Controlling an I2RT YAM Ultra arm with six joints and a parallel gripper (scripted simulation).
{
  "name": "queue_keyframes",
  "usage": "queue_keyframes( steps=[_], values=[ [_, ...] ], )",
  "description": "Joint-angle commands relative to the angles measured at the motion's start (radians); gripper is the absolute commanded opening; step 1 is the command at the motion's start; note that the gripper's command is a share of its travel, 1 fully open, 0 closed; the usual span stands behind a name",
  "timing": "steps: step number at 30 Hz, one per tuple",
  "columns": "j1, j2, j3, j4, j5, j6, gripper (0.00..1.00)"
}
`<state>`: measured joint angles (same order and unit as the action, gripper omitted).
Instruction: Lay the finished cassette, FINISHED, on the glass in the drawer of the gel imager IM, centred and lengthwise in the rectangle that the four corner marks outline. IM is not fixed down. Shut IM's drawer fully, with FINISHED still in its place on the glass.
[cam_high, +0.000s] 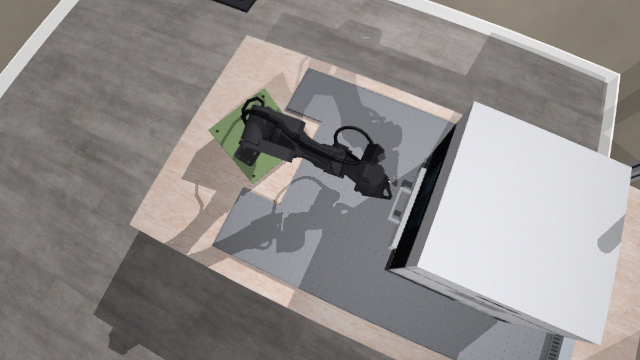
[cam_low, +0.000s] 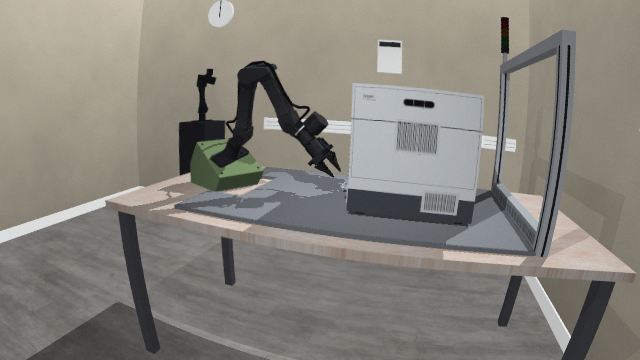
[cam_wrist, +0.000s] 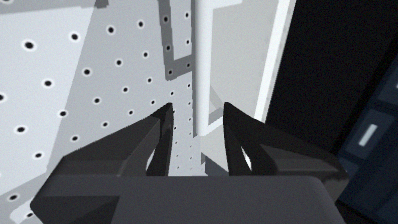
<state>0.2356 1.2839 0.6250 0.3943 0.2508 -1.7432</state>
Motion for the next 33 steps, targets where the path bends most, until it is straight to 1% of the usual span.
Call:
queue_keyframes(
  steps=[1, 7, 9, 10, 11, 14, 15, 18, 19, 24, 26, 27, 33],
  values=[
    [0.018, -0.046, -0.02, -0.03, 0.009, 0.014, 0.35],
    [0.026, -0.084, -0.036, -0.053, 0.018, 0.016, 0.35],
    [0.026, -0.084, -0.036, -0.053, 0.018, 0.016, 0.35],
    [0.028, -0.093, -0.02, -0.059, 0.016, 0.017, 0.35],
    [0.029, -0.096, -0.029, -0.061, 0.017, 0.017, 0.35],
    [0.029, -0.097, -0.028, -0.062, 0.015, 0.017, 0.35],
    [0.02, -0.08, -0.019, -0.05, 0.013, 0.01, 0.35],
    [0.02, -0.08, -0.019, -0.05, 0.013, 0.01, 0.35],
    [0.041, -0.108, -0.048, -0.075, 0.044, 0.05, 0.35],
    [0.1, -0.176, -0.09, -0.149, 0.156, 0.217, 0.35],
    [0.1, -0.176, -0.09, -0.149, 0.156, 0.217, 0.35],
    [0.119, -0.202, -0.056, -0.184, 0.184, 0.263, 0.35],
    [0.195, -0.278, -0.082, -0.319, 0.306, 0.489, 0.35]
  ],
)
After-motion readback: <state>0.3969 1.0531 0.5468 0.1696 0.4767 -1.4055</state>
